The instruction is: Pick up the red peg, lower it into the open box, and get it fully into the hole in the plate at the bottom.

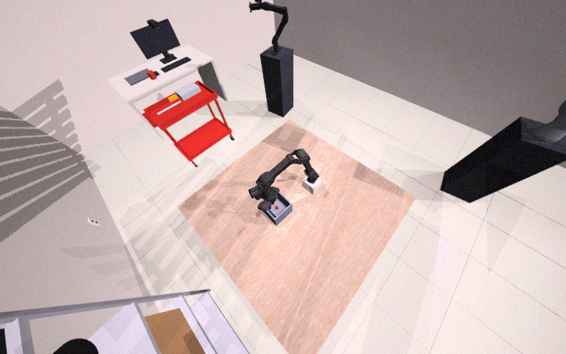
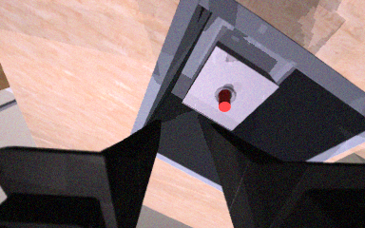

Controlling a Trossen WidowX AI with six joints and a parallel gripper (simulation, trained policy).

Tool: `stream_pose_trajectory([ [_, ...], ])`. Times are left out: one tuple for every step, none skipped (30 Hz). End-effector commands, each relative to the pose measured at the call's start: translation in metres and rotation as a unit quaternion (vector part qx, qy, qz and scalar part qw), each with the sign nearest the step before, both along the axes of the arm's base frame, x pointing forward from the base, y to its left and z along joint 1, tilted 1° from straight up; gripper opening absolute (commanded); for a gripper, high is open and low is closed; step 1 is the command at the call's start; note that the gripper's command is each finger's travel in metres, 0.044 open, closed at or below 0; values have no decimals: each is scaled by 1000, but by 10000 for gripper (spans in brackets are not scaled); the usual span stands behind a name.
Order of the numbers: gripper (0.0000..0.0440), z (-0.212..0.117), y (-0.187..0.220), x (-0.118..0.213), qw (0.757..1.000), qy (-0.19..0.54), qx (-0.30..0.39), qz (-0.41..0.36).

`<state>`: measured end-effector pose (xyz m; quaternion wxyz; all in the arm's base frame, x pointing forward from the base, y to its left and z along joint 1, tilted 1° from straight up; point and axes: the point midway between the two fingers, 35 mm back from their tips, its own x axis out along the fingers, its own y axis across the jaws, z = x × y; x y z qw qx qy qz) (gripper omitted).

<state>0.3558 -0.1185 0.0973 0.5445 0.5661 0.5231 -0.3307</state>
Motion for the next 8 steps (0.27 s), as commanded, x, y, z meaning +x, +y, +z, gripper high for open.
stream_pose_trajectory([
  [190,13,-5,5,1000,-20,3,2],
  [192,17,-6,7,1000,-27,4,2],
  [193,21,-8,9,999,-34,5,2],
  [195,26,-10,11,999,-42,5,3],
  [197,31,-12,13,999,-50,5,4],
  [199,37,-14,15,998,-58,5,6],
  [200,44,-15,16,998,-66,5,8],
  [201,50,-17,18,997,-75,5,10],
])
